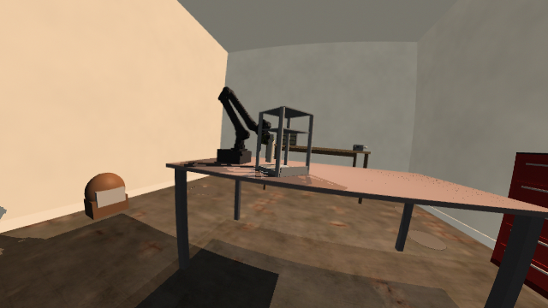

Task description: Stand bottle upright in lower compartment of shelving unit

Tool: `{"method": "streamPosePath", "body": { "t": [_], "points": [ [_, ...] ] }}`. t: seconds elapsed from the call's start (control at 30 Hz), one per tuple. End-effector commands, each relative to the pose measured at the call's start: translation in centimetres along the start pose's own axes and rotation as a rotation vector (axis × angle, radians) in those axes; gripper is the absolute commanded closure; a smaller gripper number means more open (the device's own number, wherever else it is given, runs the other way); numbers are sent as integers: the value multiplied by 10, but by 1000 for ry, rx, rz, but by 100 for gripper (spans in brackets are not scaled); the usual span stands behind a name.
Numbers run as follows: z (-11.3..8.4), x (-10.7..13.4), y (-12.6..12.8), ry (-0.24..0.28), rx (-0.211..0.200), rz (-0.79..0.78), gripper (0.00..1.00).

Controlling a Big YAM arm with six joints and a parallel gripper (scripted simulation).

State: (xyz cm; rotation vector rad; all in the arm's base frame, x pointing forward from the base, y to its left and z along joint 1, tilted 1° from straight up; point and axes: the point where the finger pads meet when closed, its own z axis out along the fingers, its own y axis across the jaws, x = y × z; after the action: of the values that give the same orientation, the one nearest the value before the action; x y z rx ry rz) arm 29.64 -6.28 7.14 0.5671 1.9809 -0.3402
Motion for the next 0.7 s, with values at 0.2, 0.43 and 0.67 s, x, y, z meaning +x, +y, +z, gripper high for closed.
{"method": "streamPosePath", "body": {
  "t": [0.2,0.43,0.67],
  "points": [
    [17,-41,16,-77,-17,32,66],
    [17,-41,16,-78,-18,34,66],
    [16,-41,16,-78,-18,37,66]
  ]
}}
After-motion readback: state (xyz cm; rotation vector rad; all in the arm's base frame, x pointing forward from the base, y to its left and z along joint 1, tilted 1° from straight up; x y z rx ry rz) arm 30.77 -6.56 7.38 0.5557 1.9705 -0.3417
